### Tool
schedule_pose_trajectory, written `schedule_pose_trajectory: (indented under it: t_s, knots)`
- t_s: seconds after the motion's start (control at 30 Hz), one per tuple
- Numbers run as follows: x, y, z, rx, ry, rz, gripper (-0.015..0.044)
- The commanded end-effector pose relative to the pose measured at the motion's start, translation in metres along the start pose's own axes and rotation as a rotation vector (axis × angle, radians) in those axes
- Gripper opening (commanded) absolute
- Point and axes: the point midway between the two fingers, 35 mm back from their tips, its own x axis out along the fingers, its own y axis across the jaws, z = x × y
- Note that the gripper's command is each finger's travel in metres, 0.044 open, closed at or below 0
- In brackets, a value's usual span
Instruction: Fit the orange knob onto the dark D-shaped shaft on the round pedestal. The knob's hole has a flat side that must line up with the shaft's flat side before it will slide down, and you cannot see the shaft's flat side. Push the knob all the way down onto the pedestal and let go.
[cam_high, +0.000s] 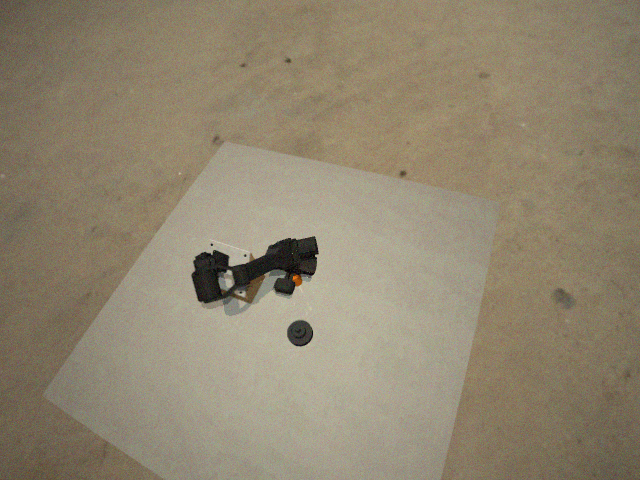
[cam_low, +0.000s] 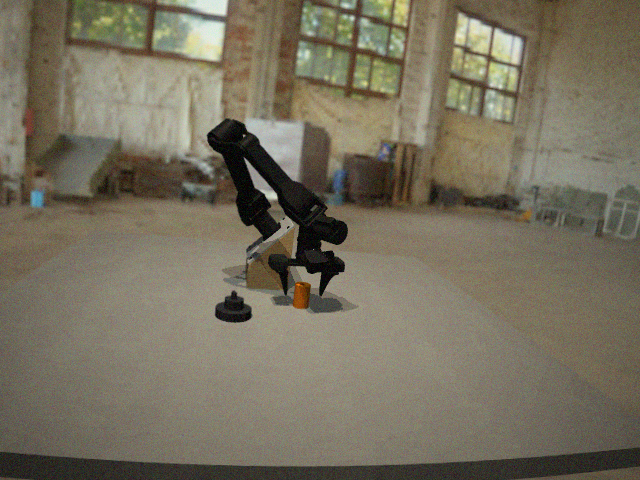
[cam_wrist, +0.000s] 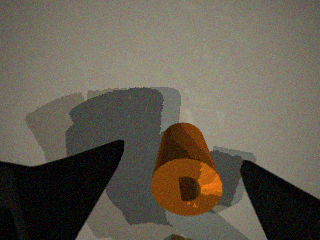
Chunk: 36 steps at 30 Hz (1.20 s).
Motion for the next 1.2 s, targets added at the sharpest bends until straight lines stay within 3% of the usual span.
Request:
schedule_pose_trajectory:
  t_s: [0.0, 0.37, 0.7, 0.9, 1.07, 1.17]
  knots:
    - [0.008, -0.002, -0.003, -0.006, 0.007, -0.007, 0.044]
    - [0.023, -0.003, -0.005, -0.005, 0.008, -0.01, 0.044]
    - [0.023, -0.003, -0.005, -0.005, 0.008, -0.01, 0.0177]
    - [0.023, -0.003, -0.005, -0.005, 0.008, -0.01, 0.0138]
    - [0.009, 0.001, 0.001, -0.006, 0.006, -0.004, 0.0006]
    - [-0.01, 0.006, 0.006, -0.007, 0.004, 0.001, 0.0]
